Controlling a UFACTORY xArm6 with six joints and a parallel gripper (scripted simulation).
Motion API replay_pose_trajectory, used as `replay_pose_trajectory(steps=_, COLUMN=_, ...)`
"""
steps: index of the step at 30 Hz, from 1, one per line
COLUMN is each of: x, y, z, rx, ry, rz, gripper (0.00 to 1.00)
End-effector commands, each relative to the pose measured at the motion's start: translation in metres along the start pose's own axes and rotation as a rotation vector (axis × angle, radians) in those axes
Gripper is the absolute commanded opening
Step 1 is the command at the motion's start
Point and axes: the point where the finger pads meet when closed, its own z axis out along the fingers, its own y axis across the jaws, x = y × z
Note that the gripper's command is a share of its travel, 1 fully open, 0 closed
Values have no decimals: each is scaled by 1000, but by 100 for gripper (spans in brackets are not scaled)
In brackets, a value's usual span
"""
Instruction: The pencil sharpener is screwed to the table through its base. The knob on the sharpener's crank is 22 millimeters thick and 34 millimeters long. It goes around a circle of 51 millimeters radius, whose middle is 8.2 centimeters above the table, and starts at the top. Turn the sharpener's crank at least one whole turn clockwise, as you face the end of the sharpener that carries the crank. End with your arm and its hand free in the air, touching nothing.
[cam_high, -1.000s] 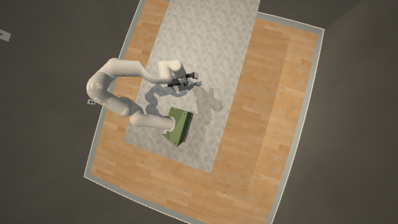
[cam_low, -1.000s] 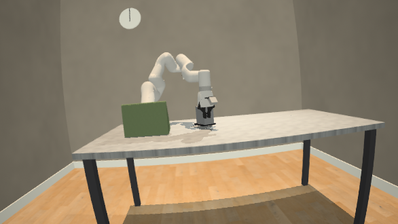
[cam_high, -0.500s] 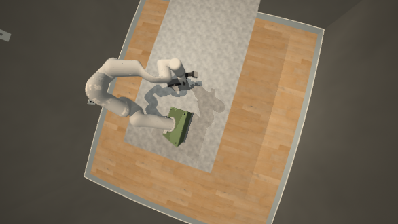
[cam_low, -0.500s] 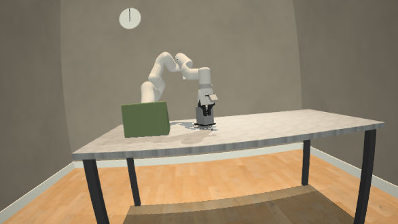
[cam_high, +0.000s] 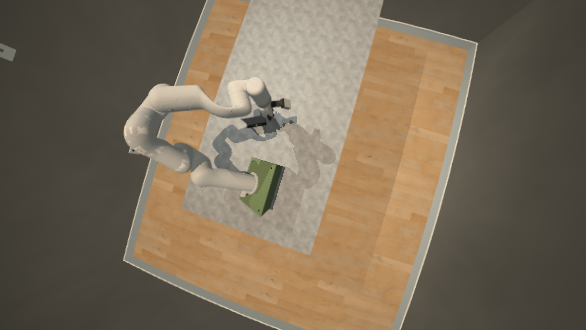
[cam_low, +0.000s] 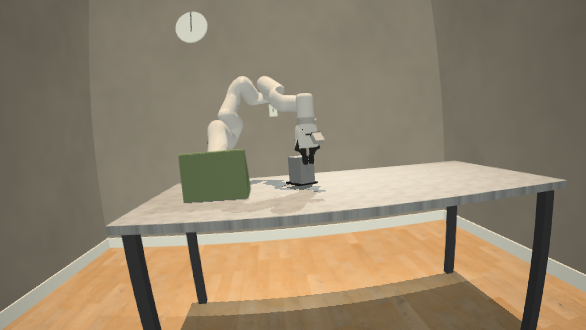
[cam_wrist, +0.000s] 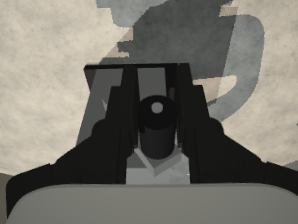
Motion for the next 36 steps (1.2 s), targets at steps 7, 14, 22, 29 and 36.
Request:
replay_pose_trajectory(steps=7, x=1, y=-14, z=-8, rx=2, ry=2, rz=-1, gripper=0)
replay_pose_trajectory(steps=14, x=1, y=-24, z=-10, rx=2, ry=2, rz=-1, gripper=0)
replay_pose_trajectory(steps=22, x=1, y=-28, z=-10, rx=2, ry=2, rz=-1, gripper=0)
replay_pose_trajectory(steps=29, x=1, y=-29, z=-10, rx=2, ry=2, rz=-1, gripper=0)
replay_pose_trajectory(steps=36, x=1, y=-29, z=-10, rx=2, ry=2, rz=-1, gripper=0)
